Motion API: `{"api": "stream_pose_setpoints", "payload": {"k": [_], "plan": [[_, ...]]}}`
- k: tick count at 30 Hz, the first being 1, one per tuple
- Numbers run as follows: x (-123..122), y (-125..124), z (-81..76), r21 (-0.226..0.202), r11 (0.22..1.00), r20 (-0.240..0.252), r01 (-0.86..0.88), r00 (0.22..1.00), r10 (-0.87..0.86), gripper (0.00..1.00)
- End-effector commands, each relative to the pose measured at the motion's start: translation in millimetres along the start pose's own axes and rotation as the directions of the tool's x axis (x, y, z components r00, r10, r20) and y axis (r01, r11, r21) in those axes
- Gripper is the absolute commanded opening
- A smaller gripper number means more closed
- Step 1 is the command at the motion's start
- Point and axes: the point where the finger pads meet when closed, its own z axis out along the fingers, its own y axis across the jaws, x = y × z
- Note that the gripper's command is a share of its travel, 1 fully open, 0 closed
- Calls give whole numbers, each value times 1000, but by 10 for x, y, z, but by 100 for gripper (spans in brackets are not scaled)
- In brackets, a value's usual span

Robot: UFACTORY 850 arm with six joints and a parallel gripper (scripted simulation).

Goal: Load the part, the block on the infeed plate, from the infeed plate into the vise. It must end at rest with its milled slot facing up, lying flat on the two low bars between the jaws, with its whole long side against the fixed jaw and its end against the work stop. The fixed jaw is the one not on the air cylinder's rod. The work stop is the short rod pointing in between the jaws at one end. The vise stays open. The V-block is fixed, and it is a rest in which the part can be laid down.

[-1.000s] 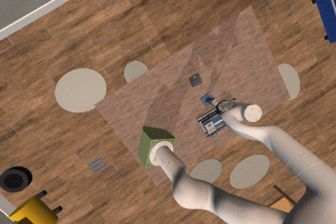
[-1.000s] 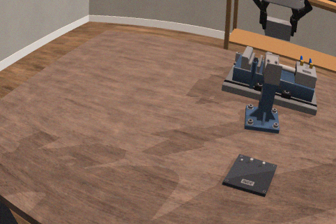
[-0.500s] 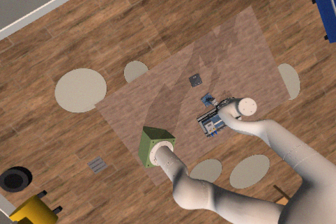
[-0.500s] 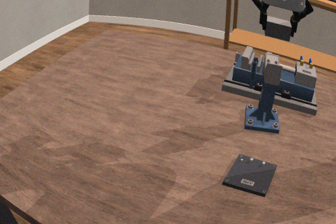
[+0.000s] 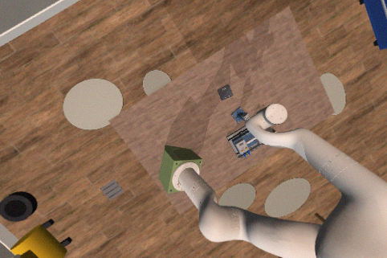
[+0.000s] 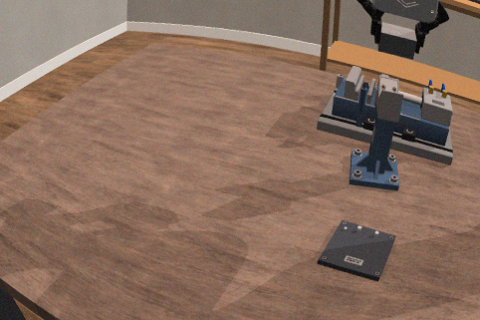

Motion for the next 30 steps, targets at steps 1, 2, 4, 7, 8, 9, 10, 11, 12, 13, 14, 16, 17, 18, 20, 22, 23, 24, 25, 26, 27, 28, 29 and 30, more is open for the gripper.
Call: {"api": "stream_pose_setpoints", "payload": {"k": [1,2,4,7,8,9,10,11,12,13,14,16,17,18,20,22,23,24,25,26,27,28,29,30], "plan": [[-5,-6,-5,1,1000,-36,-1,999,1,0],[-6,-6,-5,1,1000,-49,-1,999,1,0],[-9,-6,-5,1,1000,-73,-1,997,1,0],[-13,-6,-4,1,1000,-110,-1,994,1,0],[-15,-6,-4,1,1000,-122,-1,993,1,0],[-16,-6,-4,1,1000,-134,-1,991,1,0],[-17,-6,-4,1,1000,-145,-1,989,1,0],[-17,-6,-4,1,1000,-145,-1,989,1,0],[-17,-6,-4,1,1000,-145,-1,989,1,0],[-19,-6,-4,1,1000,-157,-1,988,1,0],[-20,-6,-4,1,1000,-168,-1,986,1,0],[-23,-6,-3,1,1000,-190,-1,982,1,0],[-24,-6,-3,1,1000,-201,-1,980,1,0],[-25,-6,-3,1,1000,-212,-1,977,1,0],[-27,-6,-2,1,1000,-232,-1,973,1,0],[-30,-6,-1,1,1000,-251,-1,968,1,0],[-31,-6,-1,1,1000,-261,-1,965,1,0],[-32,-6,-1,1,1000,-270,-1,963,1,0],[-33,-6,0,1,1000,-278,-1,961,1,0],[-34,-6,0,1,1000,-287,-1,958,1,0],[-35,-6,0,1,1000,-295,-1,956,1,0],[-35,-6,0,1,1000,-295,-1,956,1,0],[-35,-6,0,1,1000,-295,-1,956,1,0],[-36,-6,0,1,1000,-302,-1,953,1,0]]}}
